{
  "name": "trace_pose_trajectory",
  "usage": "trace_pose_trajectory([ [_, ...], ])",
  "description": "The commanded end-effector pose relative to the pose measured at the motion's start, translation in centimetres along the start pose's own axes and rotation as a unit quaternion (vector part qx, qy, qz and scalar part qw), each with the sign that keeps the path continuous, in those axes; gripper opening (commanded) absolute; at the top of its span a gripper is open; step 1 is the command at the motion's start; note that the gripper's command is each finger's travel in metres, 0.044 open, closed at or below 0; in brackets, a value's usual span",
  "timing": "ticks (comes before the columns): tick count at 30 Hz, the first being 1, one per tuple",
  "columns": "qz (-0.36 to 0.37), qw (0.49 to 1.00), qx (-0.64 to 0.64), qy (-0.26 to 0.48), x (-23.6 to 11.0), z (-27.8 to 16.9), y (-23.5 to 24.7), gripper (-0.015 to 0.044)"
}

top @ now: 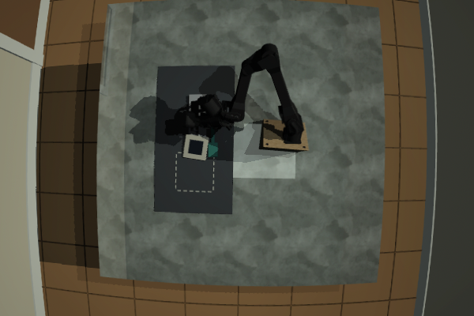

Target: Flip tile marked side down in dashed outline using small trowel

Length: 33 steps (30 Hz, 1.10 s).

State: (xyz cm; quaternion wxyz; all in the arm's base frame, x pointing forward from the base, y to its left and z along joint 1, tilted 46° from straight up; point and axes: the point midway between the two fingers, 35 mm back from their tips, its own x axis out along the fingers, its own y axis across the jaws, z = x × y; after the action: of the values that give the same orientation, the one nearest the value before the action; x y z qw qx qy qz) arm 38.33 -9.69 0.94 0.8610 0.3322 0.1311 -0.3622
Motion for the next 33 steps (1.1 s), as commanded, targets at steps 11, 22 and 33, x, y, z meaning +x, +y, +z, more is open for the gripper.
trace_pose_trajectory([
  [11,0.015,1.000,0.016,0.007,-1.7,-0.6,2.7,0.0000],
  [22,0.015,1.000,0.017,0.007,-2.7,-2.0,3.8,0.0000],
  [33,0.015,1.000,0.017,0.008,-3.3,-3.9,4.5,0.0000],
])
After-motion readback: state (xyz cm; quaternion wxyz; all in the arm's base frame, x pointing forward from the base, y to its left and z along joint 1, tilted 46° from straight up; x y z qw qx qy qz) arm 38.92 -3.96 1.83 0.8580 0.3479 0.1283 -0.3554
